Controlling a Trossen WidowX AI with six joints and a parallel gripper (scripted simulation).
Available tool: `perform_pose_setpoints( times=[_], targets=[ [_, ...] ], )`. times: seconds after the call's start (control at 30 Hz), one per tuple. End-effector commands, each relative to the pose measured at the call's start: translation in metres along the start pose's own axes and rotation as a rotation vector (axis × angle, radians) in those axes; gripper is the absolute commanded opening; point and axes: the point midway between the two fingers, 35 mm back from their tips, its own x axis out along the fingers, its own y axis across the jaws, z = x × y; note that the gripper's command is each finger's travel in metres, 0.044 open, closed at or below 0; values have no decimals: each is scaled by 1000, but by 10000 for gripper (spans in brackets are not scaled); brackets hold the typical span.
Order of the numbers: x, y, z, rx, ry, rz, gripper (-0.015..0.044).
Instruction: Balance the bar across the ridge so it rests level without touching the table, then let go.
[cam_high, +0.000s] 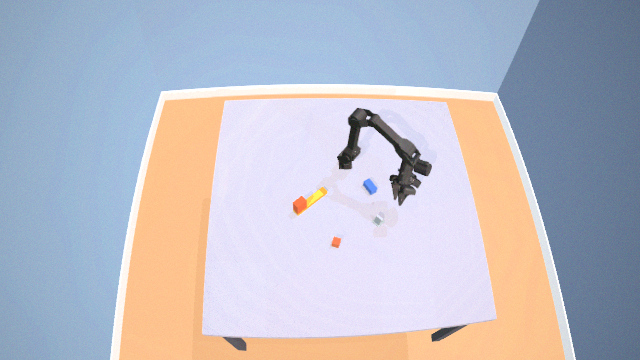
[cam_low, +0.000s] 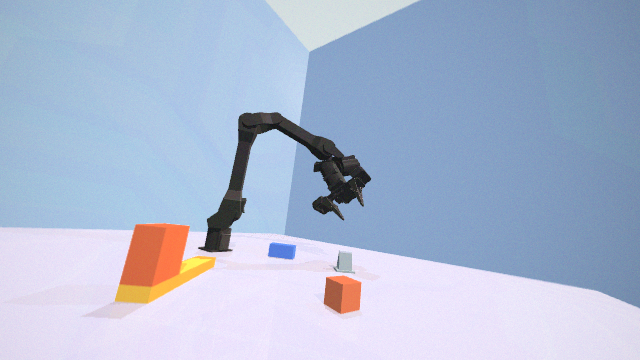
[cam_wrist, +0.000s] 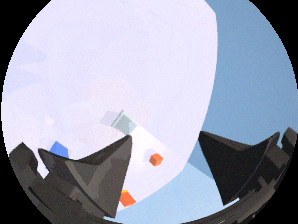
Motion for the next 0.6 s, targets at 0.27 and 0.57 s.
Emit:
perform_pose_setpoints(
  times=[0.27, 0.57],
  targets=[
    [25, -12, -47, -119, 59, 118, 315],
    [41, -16, -83, -206, 81, 209, 315]
  ],
)
